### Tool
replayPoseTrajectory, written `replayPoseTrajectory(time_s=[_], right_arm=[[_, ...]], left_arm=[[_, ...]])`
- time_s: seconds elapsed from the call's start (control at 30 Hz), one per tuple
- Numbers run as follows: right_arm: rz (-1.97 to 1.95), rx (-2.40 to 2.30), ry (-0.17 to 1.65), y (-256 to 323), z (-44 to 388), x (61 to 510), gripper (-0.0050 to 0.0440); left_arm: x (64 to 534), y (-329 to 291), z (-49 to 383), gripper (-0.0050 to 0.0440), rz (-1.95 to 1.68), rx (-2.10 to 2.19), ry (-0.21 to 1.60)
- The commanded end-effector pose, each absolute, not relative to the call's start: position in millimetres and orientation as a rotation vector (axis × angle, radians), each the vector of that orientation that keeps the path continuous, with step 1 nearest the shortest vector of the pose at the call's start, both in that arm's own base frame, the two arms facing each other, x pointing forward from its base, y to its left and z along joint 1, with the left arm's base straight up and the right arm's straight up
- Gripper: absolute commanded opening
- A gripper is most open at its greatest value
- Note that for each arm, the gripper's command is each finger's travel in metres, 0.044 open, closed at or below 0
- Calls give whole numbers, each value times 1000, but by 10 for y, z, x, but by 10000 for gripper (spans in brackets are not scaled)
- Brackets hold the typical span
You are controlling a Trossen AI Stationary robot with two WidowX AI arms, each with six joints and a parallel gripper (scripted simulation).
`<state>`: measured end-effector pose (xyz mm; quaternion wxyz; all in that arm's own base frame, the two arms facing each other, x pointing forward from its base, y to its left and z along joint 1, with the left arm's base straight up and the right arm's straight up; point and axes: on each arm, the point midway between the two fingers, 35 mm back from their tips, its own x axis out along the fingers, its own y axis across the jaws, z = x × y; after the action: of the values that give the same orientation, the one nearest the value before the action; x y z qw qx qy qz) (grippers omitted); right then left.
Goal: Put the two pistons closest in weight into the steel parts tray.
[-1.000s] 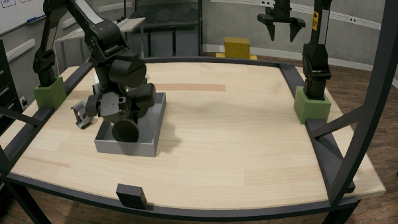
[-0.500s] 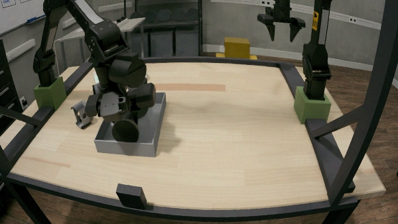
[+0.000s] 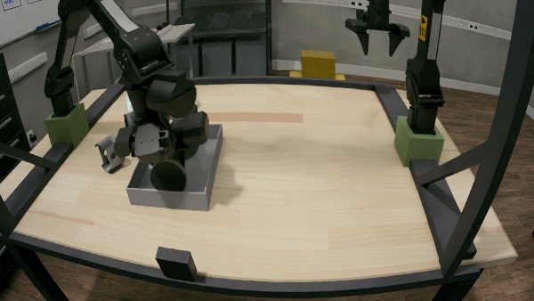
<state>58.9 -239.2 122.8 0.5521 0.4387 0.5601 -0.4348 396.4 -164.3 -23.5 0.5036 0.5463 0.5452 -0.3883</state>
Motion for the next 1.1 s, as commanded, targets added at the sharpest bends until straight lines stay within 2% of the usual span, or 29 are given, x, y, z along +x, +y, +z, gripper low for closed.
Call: replayPoseTrajectory(time_s=[0.0, 0.87, 0.9, 1.07], right_arm=[[-1034, 1013, 1299, -2444, 1313, 613, 400], [-1034, 1013, 1299, -2444, 1313, 613, 400], [-1034, 1013, 1299, -2444, 1313, 613, 400], [-1034, 1013, 1299, -2444, 1313, 613, 400]], left_arm=[[4029, -1654, -100, 255, -919, 1315, 1284], [4029, -1654, -100, 255, -919, 1315, 1284], [4029, -1654, -100, 378, -919, 1315, 1284], [4029, -1654, -100, 378, -919, 1315, 1284]])
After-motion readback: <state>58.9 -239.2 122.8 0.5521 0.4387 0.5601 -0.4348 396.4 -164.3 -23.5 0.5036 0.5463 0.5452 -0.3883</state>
